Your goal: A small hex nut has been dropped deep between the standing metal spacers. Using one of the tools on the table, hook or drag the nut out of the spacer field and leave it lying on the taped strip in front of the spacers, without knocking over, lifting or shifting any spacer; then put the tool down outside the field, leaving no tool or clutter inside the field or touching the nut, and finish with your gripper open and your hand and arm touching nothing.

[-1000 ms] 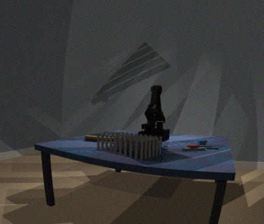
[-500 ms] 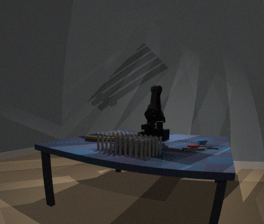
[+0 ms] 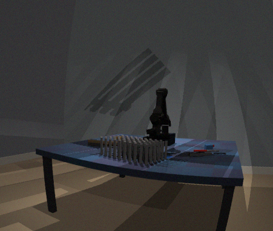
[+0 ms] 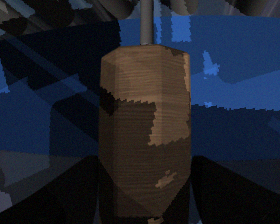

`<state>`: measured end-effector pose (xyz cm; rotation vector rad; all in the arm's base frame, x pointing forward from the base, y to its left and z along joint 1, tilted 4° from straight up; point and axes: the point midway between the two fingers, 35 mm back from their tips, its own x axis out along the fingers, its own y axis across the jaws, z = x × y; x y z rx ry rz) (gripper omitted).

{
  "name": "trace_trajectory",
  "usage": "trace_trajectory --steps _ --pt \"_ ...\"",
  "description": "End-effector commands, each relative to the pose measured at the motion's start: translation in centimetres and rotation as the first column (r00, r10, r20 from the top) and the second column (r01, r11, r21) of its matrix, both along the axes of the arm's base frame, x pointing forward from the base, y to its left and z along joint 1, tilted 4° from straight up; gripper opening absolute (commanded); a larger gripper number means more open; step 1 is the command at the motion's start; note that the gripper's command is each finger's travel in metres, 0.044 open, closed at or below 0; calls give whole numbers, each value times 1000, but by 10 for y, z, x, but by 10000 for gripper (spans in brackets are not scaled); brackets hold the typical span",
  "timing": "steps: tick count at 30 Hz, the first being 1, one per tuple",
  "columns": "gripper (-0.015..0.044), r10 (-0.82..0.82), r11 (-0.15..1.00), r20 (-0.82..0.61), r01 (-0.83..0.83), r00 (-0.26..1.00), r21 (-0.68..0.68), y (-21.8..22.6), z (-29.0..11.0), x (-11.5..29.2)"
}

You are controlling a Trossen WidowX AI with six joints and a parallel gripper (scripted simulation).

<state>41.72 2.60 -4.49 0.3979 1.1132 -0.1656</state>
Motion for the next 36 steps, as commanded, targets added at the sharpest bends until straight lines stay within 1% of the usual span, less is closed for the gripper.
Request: trace_trajectory --steps 1,36 --pt "0 1 1000 8 -1 1000 2 1 2 -1" --pt "0 -2 1000 7 2 1000 2 5 6 -17"
